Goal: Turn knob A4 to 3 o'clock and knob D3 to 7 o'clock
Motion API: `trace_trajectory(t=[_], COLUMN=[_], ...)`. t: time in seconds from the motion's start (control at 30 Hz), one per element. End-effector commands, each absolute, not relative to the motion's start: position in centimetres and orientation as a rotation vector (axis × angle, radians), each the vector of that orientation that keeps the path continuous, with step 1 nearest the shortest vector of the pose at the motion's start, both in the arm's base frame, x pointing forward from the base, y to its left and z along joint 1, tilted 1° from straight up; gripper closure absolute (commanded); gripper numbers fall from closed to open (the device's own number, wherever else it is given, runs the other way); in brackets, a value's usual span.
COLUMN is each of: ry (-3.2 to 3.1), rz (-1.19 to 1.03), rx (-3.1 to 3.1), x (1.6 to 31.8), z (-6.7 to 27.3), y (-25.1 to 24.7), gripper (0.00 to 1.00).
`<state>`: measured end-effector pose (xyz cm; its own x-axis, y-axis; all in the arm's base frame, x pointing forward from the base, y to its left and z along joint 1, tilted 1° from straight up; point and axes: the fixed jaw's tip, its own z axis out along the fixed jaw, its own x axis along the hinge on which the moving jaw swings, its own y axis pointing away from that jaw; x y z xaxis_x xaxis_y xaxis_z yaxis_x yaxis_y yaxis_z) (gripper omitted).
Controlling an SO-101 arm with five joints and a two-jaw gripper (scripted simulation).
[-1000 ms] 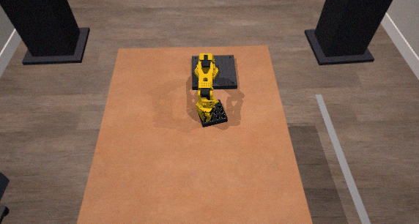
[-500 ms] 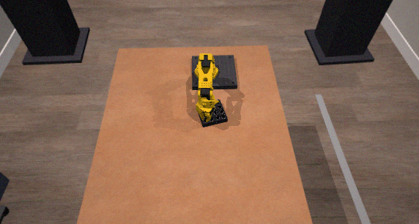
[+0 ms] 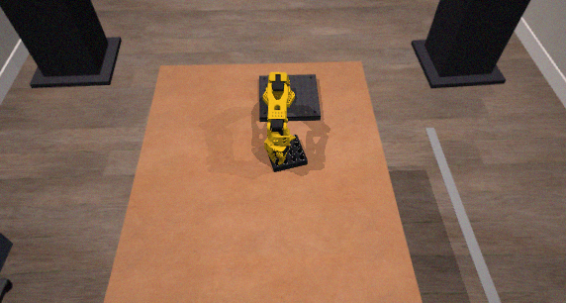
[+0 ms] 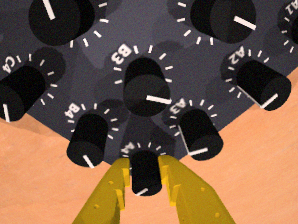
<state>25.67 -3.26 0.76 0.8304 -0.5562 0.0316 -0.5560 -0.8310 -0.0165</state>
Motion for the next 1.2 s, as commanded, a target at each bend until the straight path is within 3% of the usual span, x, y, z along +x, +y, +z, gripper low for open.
trace_trajectory(t=[0.0,1.17], ry=[0.933,0.933], rz=[-0.022,-0.022], rx=[-2.997,-2.997], x=[25.3,25.4], z=[0.3,2.8], y=[-3.5,-3.5], gripper=[0.92,0.92])
